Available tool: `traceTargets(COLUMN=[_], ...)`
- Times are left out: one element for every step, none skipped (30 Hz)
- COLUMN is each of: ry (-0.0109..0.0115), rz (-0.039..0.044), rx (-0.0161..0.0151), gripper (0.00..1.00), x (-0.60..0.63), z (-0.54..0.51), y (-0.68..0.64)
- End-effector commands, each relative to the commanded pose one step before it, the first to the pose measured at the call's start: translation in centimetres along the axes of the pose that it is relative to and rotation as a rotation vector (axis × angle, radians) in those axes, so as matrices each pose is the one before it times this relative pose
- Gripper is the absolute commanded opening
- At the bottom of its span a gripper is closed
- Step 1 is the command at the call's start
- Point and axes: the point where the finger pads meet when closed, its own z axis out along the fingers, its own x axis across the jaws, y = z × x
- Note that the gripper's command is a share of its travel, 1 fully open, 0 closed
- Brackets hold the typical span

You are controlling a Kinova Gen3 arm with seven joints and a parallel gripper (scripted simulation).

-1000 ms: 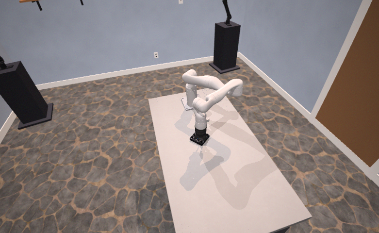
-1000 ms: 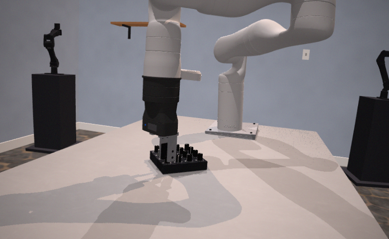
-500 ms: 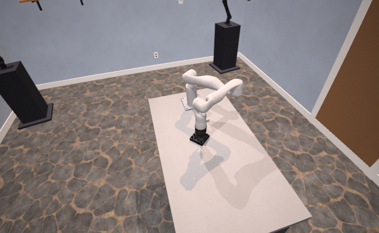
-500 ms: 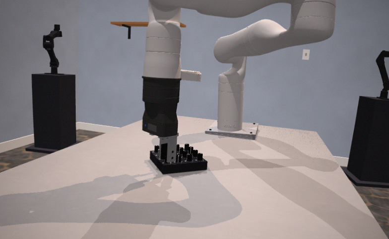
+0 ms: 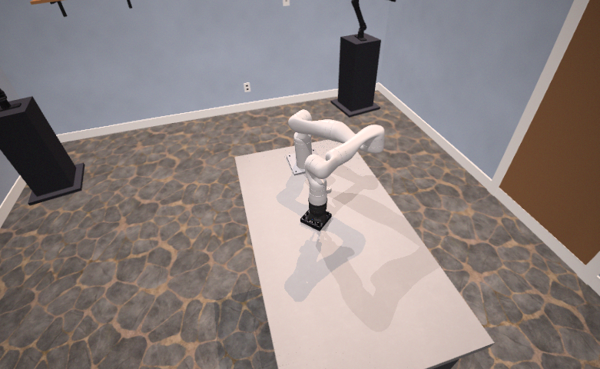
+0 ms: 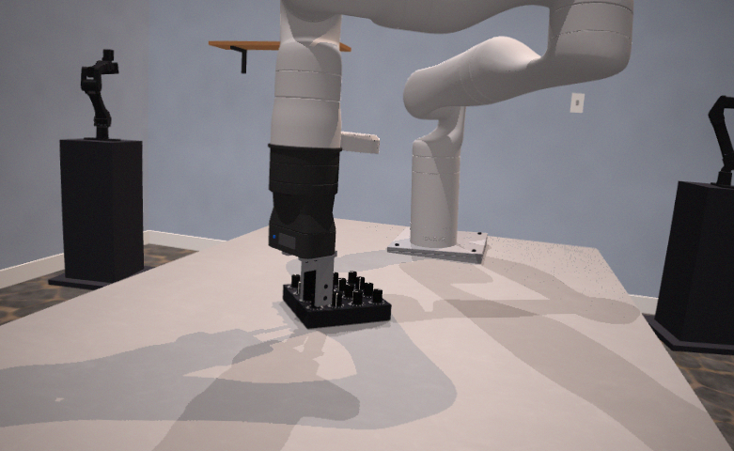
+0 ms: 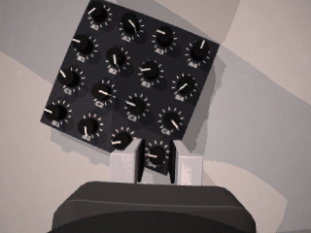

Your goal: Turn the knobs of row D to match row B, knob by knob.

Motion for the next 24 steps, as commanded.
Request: traceTargets(ry=[0.00097, 0.00000, 0.00000, 0.00000, 0.00000, 0.00000, 0.00000, 0.00000, 0.00000, 0.00000, 0.00000, 0.00000, 0.00000, 0.00000, 0.00000, 0.00000, 0.00000, 0.00000, 0.00000, 0.00000, 0.00000, 0.00000, 0.00000, 0.00000], rz=[0.00000, 0.00000, 0.00000, 0.00000, 0.00000, 0.00000, 0.00000, 0.00000, 0.00000, 0.00000, 0.00000, 0.00000, 0.00000, 0.00000, 0.00000, 0.00000, 0.00000, 0.00000, 0.00000, 0.00000, 0.00000, 0.00000, 0.00000, 0.00000], rx=[-0.00147, 0.00000, 0.00000, 0.00000, 0.00000, 0.00000, 0.00000, 0.00000, 0.00000, 0.00000, 0.00000, 0.00000, 0.00000, 0.00000, 0.00000, 0.00000, 0.00000, 0.00000, 0.00000, 0.00000, 0.00000, 0.00000, 0.00000, 0.00000], gripper=[0.46, 0.46, 0.46, 0.46, 0.46, 0.46, 0.46, 0.46, 0.46, 0.46, 0.30, 0.30, 0.30, 0.30, 0.30, 0.30, 0.30, 0.30, 0.30, 0.30, 0.30, 0.30, 0.30, 0.30], x=[0.021, 0.000, 0.000, 0.000, 0.000, 0.000, 0.000, 0.000, 0.000, 0.000, 0.000, 0.000, 0.000, 0.000, 0.000, 0.000, 0.000, 0.000, 0.000, 0.000, 0.000, 0.000, 0.000, 0.000], z=[-0.079, 0.000, 0.000, 0.000, 0.000, 0.000, 0.000, 0.000, 0.000, 0.000, 0.000, 0.000, 0.000, 0.000, 0.000, 0.000, 0.000, 0.000, 0.000, 0.000, 0.000, 0.000, 0.000, 0.000], y=[0.039, 0.000, 0.000, 0.000, 0.000, 0.000, 0.000, 0.000, 0.000, 0.000, 0.000, 0.000, 0.000, 0.000, 0.000, 0.000, 0.000, 0.000, 0.000, 0.000, 0.000, 0.000, 0.000, 0.000])
